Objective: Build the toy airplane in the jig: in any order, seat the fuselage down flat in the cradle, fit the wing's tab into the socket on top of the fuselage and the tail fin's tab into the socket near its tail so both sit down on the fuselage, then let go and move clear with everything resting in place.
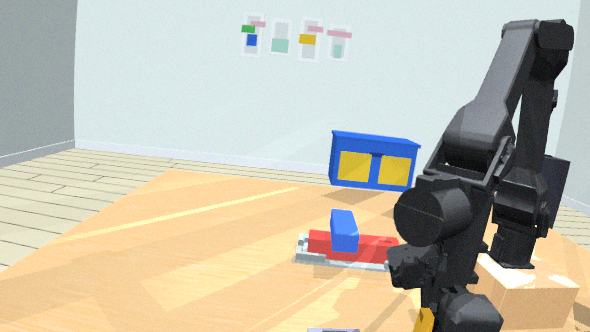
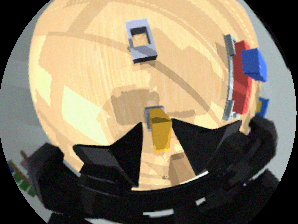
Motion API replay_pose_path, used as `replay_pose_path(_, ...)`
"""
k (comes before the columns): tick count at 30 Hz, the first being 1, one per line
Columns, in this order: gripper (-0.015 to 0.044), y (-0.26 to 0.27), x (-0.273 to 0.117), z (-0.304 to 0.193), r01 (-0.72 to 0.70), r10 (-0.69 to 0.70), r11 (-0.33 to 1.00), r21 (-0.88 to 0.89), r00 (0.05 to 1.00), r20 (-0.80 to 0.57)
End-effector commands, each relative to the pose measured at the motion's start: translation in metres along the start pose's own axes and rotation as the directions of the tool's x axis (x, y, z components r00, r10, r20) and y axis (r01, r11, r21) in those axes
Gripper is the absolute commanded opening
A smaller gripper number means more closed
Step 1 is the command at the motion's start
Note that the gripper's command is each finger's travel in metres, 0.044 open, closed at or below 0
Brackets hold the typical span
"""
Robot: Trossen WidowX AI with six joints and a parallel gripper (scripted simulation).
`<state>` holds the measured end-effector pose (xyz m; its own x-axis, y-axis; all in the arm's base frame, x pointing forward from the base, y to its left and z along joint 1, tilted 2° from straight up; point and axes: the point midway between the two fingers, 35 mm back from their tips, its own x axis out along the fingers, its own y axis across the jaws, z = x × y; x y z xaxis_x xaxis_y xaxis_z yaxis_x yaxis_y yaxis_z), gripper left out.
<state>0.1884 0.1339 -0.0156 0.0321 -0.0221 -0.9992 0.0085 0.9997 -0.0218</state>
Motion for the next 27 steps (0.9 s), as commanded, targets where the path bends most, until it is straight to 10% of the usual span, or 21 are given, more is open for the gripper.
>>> replay_pose_path(1,0.0125,0.0,0.001,0.0,-0.001,0.0,1.0,-0.003,1.0,-0.003)
replay_pose_path(11,0.0,0.0,0.001,0.0,-0.001,0.0,1.0,-0.003,1.0,-0.003)
replay_pose_path(27,0.0,0.004,-0.033,0.006,-0.015,0.015,0.999,-0.031,1.0,-0.006)
